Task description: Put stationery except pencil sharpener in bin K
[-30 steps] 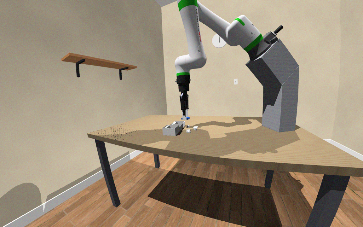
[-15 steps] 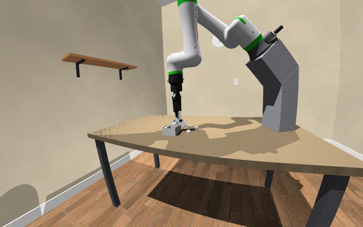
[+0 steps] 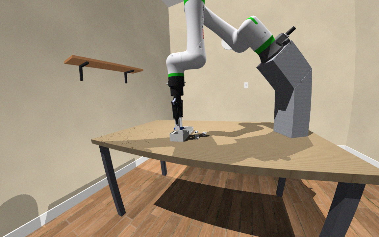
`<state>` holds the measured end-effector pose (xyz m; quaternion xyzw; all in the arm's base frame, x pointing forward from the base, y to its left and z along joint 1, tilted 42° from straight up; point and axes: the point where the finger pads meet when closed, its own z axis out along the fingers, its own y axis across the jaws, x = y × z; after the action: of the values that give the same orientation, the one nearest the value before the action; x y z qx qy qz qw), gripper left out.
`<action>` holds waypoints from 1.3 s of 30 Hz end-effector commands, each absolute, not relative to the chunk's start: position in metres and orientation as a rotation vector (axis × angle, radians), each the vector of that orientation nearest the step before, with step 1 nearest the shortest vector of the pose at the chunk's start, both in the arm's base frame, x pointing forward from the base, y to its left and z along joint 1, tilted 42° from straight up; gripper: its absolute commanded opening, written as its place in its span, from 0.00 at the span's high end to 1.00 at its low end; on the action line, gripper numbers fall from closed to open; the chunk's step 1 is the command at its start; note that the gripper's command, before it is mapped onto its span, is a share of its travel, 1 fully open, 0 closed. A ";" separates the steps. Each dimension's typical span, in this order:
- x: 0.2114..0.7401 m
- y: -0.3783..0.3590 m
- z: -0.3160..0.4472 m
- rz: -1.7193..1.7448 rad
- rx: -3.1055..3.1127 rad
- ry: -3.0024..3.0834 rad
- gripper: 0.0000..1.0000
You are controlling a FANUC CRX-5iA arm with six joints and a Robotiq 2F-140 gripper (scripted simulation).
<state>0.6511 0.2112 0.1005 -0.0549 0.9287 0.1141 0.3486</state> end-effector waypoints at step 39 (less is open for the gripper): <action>0.675 0.218 0.071 0.299 -0.147 2.423 0.79</action>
<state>0.6749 0.2183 0.0716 -0.0576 0.9330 0.1160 0.3357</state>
